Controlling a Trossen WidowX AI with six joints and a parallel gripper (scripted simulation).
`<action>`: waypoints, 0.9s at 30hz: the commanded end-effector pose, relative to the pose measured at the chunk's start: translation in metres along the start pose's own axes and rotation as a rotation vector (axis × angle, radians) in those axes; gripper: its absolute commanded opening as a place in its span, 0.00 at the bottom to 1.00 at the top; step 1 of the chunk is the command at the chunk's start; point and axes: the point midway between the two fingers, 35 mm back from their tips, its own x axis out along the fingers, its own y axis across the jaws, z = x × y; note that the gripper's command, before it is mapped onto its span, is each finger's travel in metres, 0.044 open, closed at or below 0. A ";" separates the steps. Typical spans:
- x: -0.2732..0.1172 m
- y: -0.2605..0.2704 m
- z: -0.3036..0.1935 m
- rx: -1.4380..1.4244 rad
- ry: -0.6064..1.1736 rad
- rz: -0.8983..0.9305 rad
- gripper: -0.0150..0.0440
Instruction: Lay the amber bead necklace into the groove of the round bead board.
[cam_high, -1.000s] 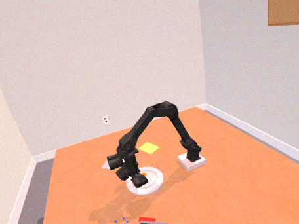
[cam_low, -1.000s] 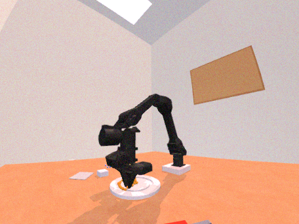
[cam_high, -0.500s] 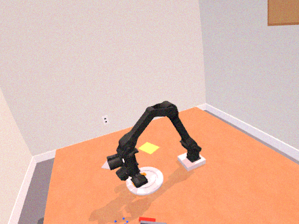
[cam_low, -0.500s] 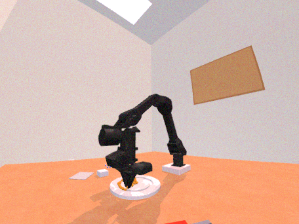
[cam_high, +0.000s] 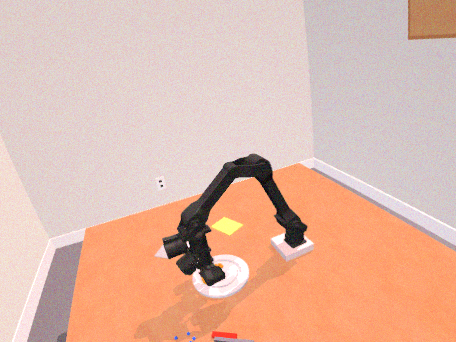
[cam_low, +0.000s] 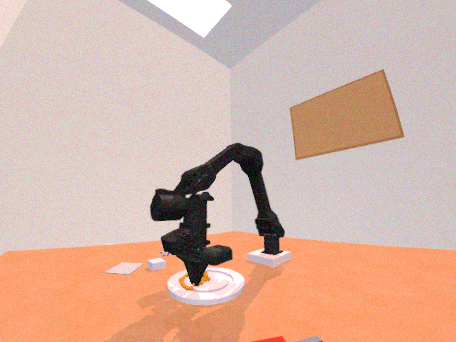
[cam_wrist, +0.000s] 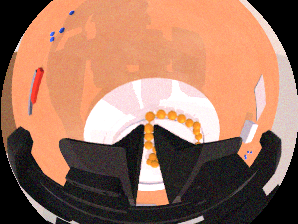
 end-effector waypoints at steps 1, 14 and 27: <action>-0.002 0.001 0.001 0.006 -0.002 0.001 0.25; -0.002 0.011 0.009 0.006 -0.003 0.002 0.25; 0.003 0.010 0.010 0.001 -0.004 0.001 0.52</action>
